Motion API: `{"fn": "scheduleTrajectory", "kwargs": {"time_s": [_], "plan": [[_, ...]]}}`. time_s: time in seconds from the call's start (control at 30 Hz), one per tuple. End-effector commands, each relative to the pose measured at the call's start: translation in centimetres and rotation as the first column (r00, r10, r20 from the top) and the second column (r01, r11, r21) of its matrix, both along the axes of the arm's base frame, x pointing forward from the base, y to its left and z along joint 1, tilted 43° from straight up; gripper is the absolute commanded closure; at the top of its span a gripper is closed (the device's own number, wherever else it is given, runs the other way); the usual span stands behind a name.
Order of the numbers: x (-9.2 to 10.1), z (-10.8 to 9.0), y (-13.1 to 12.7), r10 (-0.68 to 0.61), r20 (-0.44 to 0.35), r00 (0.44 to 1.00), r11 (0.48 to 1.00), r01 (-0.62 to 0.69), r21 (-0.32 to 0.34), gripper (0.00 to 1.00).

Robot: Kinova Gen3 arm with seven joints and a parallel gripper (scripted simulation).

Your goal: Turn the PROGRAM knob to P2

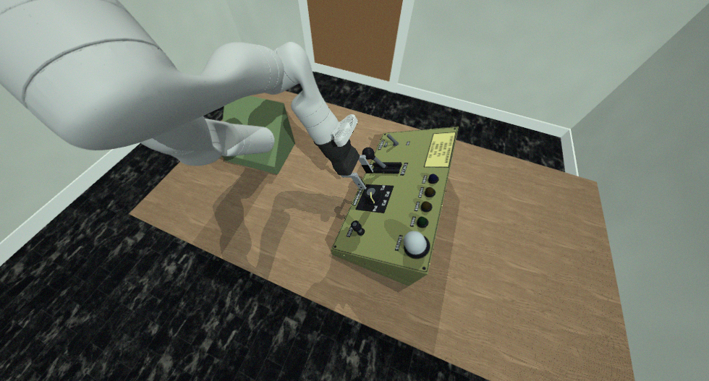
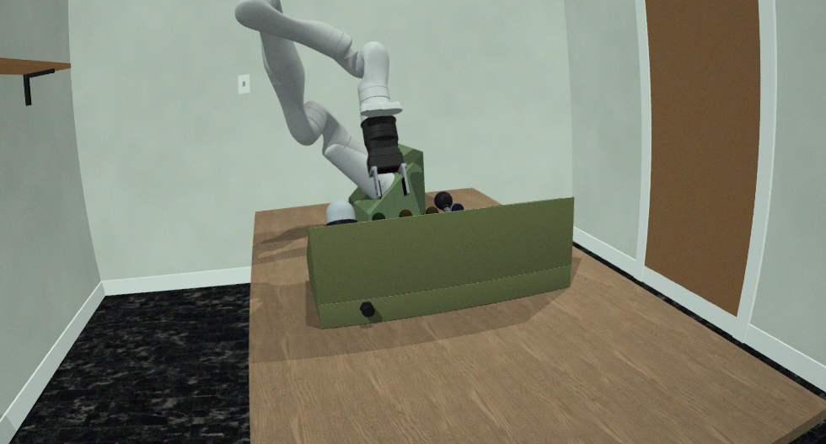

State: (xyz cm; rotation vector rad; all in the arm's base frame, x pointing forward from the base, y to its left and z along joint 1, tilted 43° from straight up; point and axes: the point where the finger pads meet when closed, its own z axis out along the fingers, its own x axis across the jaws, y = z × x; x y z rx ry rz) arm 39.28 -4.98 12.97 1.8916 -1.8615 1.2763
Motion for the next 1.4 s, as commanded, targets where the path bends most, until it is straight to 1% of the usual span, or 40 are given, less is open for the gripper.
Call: {"fn": "scheduleTrajectory", "kwargs": {"time_s": [0.0,0.07,0.13,0.43,0.63,0.93,1.37], "plan": [[0.0,-1.1,-1.3,-0.014,-0.017,1.0,1.0,0.014,-0.009,0.0],[0.3,-1.6,-1.9,-0.014,-0.017,1.0,1.0,0.014,-0.009,0.0],[0.3,-1.6,-1.9,-0.014,-0.017,1.0,1.0,0.014,-0.009,0.0],[1.6,-3.5,-4.0,-0.014,-0.017,1.0,1.0,0.014,-0.009,0.0],[2.1,-4.3,-4.9,-0.014,-0.017,1.0,1.0,0.014,-0.009,0.0],[2.3,-4.6,-5.3,-0.014,-0.017,1.0,1.0,0.014,-0.009,0.0],[2.4,-4.6,-5.3,-0.014,-0.017,1.0,1.0,0.014,-0.009,0.0]]}}
